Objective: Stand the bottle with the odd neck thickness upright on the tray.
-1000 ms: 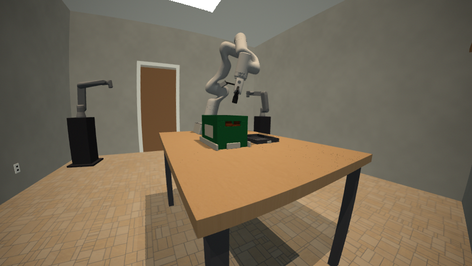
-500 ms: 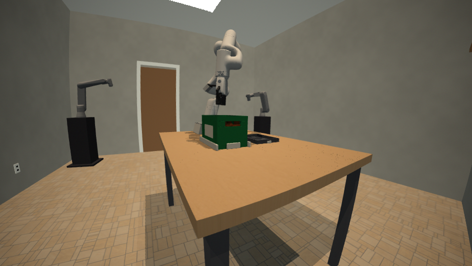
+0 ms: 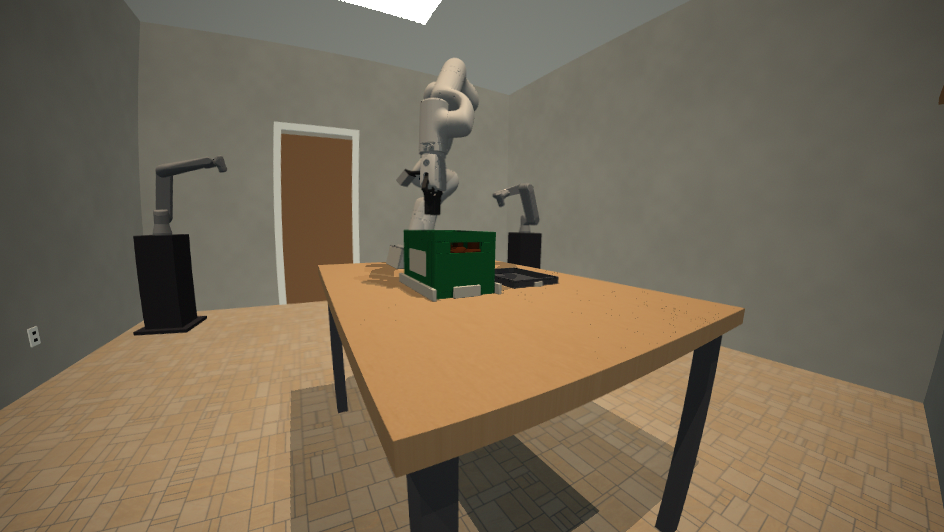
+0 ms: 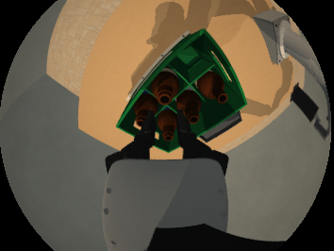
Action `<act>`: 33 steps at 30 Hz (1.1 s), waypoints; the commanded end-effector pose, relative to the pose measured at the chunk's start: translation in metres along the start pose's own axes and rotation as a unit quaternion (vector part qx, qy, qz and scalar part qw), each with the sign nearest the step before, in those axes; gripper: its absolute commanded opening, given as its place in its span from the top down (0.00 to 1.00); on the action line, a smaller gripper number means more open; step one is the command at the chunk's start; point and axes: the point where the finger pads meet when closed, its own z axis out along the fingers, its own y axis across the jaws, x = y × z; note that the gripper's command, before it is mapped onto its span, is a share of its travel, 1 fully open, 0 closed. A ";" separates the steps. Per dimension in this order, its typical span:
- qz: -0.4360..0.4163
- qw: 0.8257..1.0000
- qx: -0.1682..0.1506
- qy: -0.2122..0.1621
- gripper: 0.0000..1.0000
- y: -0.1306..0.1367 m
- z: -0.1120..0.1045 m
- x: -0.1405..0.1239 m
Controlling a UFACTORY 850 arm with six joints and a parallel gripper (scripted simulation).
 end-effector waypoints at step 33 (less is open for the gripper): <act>0.000 1.000 0.001 -0.001 1.00 -0.003 -0.001 -0.004</act>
